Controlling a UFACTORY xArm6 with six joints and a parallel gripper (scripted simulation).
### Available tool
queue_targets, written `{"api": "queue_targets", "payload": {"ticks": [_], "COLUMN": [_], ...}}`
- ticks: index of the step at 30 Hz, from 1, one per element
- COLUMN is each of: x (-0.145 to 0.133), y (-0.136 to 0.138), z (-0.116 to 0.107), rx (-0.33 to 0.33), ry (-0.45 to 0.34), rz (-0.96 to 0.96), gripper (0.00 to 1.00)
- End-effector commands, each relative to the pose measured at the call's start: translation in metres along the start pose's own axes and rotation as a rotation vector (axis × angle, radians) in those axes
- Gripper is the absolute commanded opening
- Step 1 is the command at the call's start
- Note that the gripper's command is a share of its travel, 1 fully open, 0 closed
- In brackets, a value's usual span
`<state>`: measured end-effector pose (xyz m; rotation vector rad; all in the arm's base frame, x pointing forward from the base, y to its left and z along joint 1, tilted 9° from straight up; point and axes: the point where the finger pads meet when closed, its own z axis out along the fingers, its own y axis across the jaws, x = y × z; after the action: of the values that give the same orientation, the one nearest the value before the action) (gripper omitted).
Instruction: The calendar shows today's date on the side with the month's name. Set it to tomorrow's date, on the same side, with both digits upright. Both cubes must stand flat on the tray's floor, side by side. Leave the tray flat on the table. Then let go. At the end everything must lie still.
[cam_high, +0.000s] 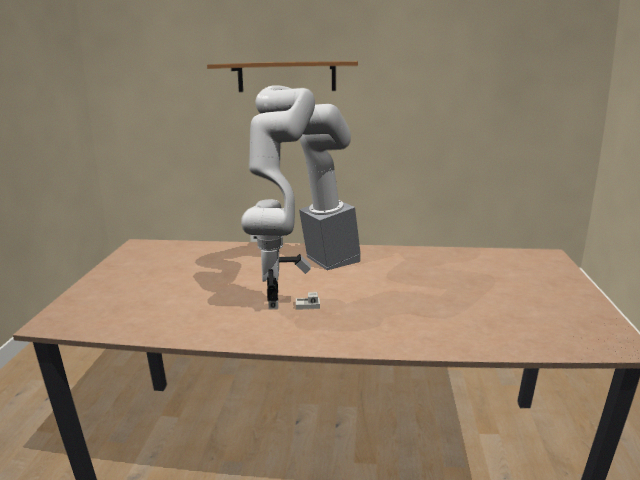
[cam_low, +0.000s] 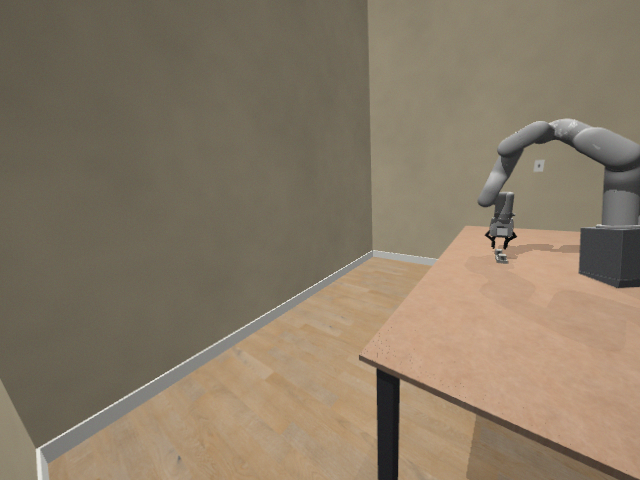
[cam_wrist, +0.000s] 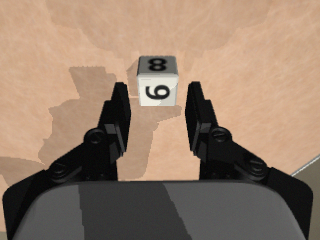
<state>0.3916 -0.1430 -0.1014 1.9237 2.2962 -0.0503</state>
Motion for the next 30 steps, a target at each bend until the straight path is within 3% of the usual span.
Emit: {"api": "queue_targets", "payload": {"ticks": [1,18,30], "x": [-0.001,-0.001,-0.001], "y": [0.001,0.001,0.001], "z": [0.002,0.022,0.025], "rx": [-0.002,-0.002,-0.002], "ry": [-0.001,-0.001,-0.001], "rz": [0.0,0.0,0.0], "gripper": [0.47,0.47,0.47]}}
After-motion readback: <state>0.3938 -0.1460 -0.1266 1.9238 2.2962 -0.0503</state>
